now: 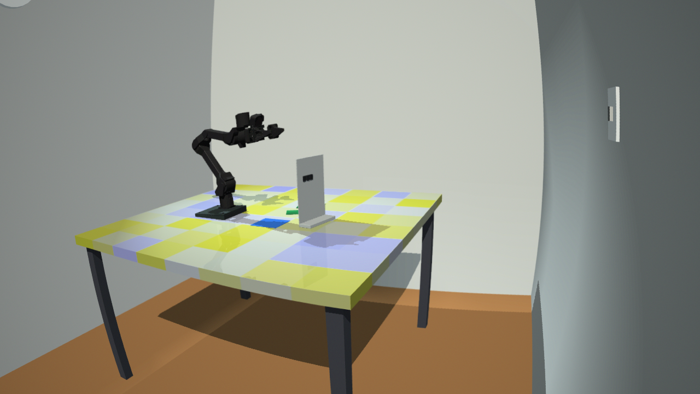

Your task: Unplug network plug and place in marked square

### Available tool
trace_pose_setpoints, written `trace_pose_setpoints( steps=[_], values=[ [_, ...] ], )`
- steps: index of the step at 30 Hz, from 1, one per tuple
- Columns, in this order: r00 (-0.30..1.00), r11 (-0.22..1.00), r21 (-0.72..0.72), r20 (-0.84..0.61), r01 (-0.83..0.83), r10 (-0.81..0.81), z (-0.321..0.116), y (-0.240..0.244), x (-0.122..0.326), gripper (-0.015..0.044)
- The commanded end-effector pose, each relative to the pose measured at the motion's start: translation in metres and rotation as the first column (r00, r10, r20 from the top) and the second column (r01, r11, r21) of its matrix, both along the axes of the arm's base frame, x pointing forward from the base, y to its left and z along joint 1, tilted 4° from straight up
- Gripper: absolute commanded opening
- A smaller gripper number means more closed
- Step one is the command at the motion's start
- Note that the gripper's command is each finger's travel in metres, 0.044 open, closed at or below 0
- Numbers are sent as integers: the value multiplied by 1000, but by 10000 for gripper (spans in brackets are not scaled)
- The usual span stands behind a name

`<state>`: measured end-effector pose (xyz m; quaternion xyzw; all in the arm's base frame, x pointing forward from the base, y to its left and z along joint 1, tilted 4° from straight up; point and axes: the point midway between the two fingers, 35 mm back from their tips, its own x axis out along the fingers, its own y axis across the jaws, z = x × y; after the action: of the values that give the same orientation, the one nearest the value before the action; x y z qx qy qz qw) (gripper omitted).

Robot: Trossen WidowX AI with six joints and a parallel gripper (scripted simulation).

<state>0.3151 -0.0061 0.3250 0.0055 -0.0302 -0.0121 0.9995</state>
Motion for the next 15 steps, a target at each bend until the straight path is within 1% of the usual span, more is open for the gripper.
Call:
trace_pose_setpoints(
  steps=[1,3,9,10,15],
  values=[
    [1000,1000,6,0,-1,1,-1,0,0,374],
    [1000,999,52,-2,-11,11,-7,1,3,321],
    [998,965,257,-8,-52,56,-34,6,12,164],
    [998,955,291,-9,-58,64,-39,7,13,156],
    [995,888,453,-13,-83,99,-62,11,16,156]
  ],
)
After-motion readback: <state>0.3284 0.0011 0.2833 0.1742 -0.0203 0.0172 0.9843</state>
